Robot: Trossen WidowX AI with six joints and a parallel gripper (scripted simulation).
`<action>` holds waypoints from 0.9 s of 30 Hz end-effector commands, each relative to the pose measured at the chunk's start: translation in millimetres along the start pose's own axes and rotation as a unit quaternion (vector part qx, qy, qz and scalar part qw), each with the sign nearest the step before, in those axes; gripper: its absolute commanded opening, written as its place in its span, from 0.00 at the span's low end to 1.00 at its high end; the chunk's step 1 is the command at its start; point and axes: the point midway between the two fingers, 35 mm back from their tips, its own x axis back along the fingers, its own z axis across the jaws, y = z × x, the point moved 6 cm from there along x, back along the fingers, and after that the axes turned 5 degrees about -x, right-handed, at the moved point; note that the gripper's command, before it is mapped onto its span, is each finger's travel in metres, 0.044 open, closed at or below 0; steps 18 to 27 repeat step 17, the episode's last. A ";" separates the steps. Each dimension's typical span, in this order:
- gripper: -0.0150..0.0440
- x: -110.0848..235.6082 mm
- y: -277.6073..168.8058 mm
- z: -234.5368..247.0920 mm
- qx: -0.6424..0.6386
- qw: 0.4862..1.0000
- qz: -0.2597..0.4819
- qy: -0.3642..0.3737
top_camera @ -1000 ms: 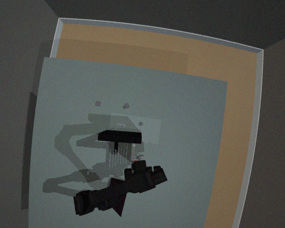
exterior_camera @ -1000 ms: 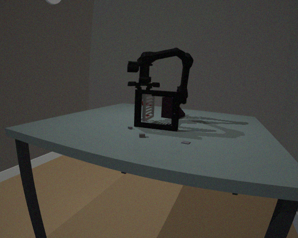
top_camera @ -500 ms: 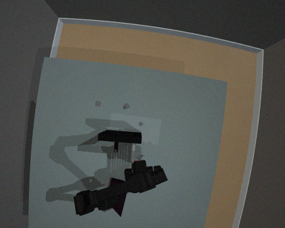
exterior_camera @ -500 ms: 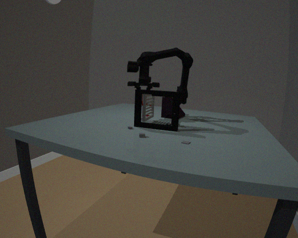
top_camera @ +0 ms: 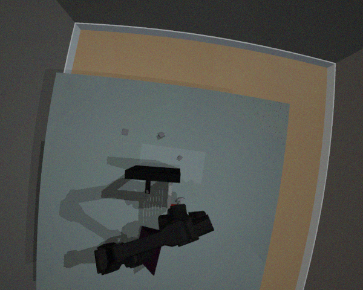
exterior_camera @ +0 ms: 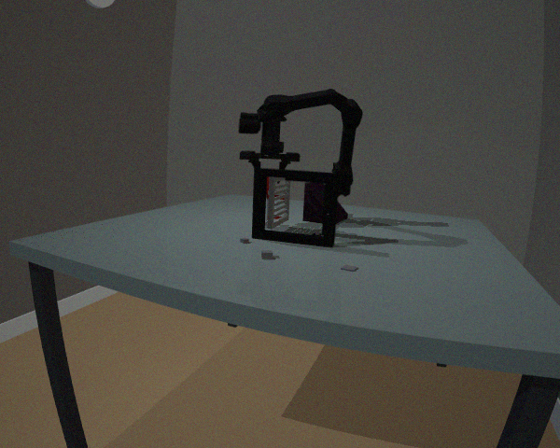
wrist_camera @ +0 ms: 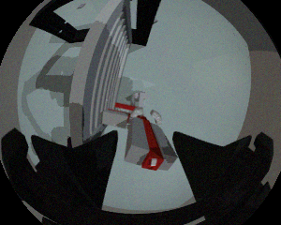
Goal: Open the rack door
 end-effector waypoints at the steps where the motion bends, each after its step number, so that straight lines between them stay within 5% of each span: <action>1: 0.74 6.6 0.1 -1.1 0.001 1.000 0.000 -0.002; 27: 0.74 27.3 0.5 -1.8 0.001 1.000 0.000 -0.003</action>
